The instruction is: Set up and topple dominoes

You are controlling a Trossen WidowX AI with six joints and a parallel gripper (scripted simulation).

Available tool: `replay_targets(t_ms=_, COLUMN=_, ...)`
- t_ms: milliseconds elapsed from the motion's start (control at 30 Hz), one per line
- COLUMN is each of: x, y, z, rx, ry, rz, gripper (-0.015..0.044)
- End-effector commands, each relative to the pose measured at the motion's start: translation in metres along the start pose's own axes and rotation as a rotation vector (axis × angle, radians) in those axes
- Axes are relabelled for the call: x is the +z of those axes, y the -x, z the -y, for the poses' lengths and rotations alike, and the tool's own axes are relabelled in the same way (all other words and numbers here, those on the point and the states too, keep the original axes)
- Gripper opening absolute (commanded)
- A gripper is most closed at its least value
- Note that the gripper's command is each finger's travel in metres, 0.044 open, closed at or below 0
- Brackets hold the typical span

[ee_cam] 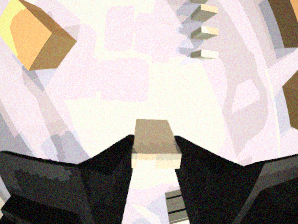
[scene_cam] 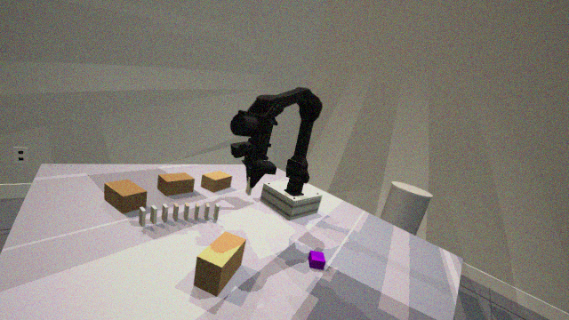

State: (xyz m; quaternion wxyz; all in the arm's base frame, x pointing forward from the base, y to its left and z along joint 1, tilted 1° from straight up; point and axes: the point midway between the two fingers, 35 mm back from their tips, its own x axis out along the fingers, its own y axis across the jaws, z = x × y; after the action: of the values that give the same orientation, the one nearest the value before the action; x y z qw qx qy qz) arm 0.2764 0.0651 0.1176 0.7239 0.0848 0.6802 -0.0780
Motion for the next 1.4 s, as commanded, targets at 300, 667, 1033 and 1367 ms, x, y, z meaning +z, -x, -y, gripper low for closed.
replay_targets(t_ms=300, x=0.041, y=-0.003, z=0.080, rx=-0.015, ry=0.019, rz=-0.008, gripper=0.0107)
replay_targets(t_ms=667, x=0.047, y=-0.072, z=0.080, rx=-0.015, ry=0.019, rz=-0.008, gripper=0.0107)
replay_targets(t_ms=1033, x=0.038, y=-0.129, z=0.082, rx=-0.015, ry=0.019, rz=-0.009, gripper=0.0107)
replay_targets(t_ms=1367, x=0.038, y=-0.129, z=0.082, rx=-0.015, ry=0.019, rz=-0.009, gripper=0.0107)
